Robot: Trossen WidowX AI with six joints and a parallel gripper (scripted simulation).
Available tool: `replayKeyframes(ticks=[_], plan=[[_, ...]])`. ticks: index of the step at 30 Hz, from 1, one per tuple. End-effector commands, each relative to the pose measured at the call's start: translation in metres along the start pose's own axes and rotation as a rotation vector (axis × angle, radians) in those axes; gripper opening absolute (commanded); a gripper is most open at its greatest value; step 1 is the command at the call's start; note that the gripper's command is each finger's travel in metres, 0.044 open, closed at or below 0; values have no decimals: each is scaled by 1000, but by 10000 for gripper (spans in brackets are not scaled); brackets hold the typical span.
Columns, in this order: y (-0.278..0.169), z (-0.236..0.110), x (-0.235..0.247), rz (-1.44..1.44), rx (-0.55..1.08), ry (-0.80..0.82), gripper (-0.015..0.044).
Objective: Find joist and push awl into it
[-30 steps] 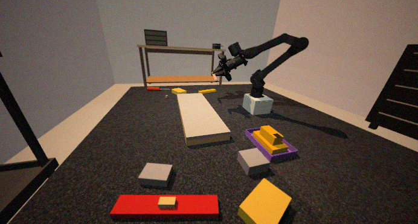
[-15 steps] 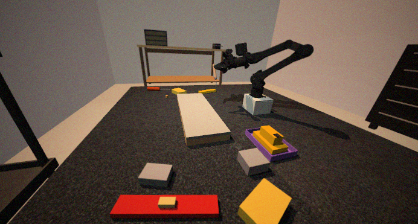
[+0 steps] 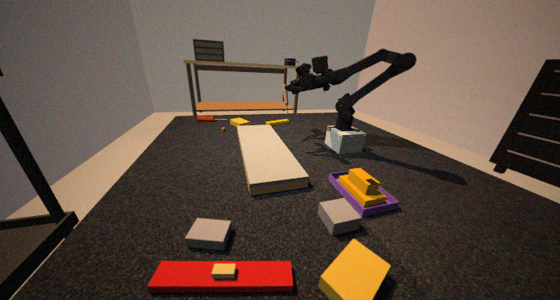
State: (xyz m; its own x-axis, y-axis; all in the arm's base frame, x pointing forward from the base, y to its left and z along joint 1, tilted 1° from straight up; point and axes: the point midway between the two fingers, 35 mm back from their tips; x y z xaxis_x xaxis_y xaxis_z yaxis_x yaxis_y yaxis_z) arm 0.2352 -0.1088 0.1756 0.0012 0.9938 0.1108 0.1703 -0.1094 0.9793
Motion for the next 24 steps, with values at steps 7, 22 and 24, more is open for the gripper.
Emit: replayKeyframes(ticks=[7, 22, 24], plan=[[9, 25, 19, -68, 15, 185, 0], [11, 63, 48, -176, 16, 450, 0], [10, 68, 52, -189, 14, 486, 0]])
Point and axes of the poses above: the point midway between the two fingers, 35 mm back from their tips, its own z axis out along the fingers, its own x axis across the jaws, y = z × x, and after that the axes turned 8 degrees about -z, right-handed
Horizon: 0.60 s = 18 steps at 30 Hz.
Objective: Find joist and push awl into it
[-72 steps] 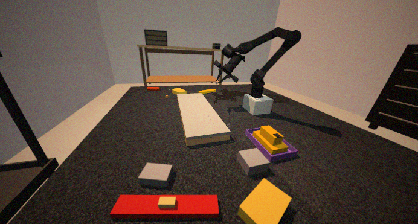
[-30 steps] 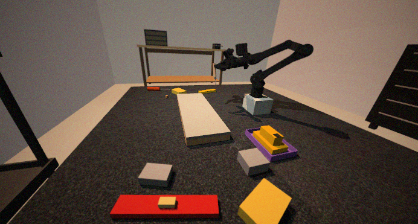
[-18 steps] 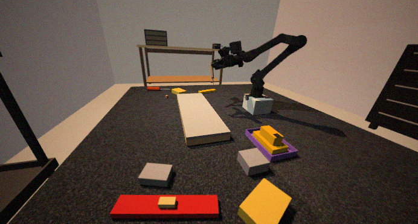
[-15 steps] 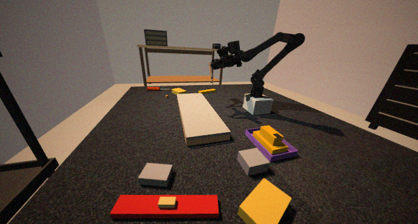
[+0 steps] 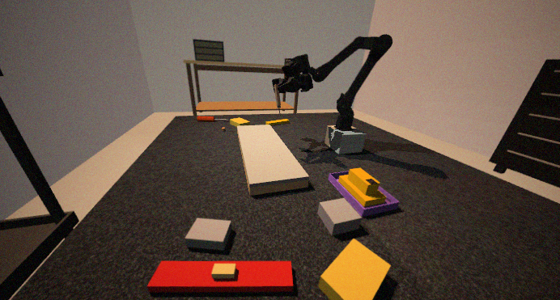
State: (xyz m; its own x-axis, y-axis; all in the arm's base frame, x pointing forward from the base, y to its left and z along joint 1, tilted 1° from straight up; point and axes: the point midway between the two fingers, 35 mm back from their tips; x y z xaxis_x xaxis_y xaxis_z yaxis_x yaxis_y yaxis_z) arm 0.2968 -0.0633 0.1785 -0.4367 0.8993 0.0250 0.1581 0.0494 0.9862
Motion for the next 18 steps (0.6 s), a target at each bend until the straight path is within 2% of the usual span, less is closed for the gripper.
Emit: replayKeyframes(ticks=[1, 18], plan=[[2, 12, 3, -40, -8, 70, 0], [-8, 67, 25, -155, -47, 365, 0]])
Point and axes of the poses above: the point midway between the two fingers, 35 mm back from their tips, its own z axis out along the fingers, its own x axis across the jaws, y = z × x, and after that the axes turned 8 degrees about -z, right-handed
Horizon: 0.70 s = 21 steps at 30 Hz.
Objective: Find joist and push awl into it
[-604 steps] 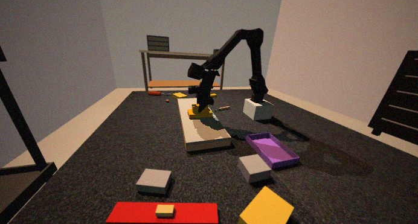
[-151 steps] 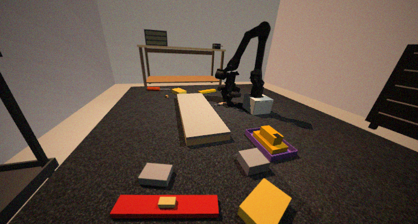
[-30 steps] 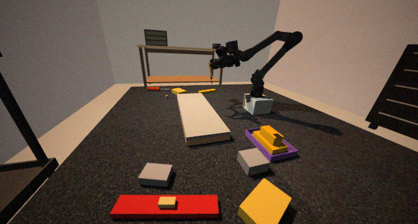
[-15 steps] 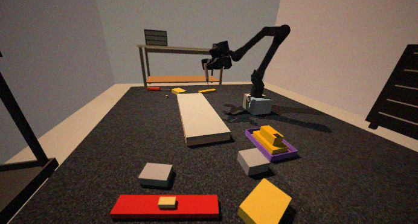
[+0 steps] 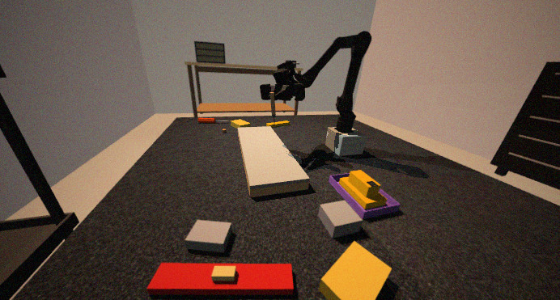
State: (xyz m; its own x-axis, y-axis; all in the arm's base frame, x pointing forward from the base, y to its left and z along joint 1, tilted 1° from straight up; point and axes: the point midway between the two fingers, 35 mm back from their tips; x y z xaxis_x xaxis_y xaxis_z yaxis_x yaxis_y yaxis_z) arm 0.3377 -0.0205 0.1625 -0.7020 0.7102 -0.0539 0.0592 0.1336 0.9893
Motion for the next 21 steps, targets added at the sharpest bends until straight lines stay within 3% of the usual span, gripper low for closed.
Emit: replayKeyframes(ticks=[1, 16, 21], plan=[[-2, 14, 2, -37, -17, 70, 0], [-24, 65, 20, -134, -86, 315, 0], [-25, 67, 21, -138, -90, 326, 0]])
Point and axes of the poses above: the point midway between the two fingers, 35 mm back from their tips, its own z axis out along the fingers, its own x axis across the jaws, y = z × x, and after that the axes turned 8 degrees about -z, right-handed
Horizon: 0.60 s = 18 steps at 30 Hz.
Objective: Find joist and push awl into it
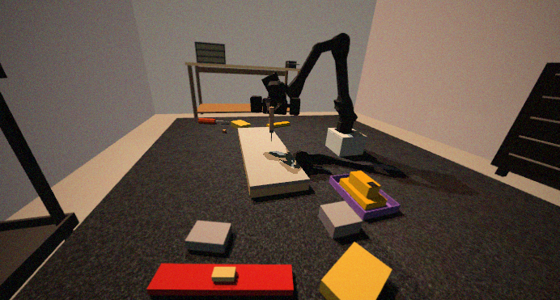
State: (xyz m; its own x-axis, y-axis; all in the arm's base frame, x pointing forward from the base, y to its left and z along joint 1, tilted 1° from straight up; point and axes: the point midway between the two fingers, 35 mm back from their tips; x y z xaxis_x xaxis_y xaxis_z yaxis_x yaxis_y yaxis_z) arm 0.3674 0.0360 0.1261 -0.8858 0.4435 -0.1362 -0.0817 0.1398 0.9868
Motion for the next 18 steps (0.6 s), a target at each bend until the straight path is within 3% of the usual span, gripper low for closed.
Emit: replayKeyframes(ticks=[1, 18], plan=[[1, 2, -1, -21, -8, 12, 0], [-8, 3, 0, -21, -8, 12, 0]])
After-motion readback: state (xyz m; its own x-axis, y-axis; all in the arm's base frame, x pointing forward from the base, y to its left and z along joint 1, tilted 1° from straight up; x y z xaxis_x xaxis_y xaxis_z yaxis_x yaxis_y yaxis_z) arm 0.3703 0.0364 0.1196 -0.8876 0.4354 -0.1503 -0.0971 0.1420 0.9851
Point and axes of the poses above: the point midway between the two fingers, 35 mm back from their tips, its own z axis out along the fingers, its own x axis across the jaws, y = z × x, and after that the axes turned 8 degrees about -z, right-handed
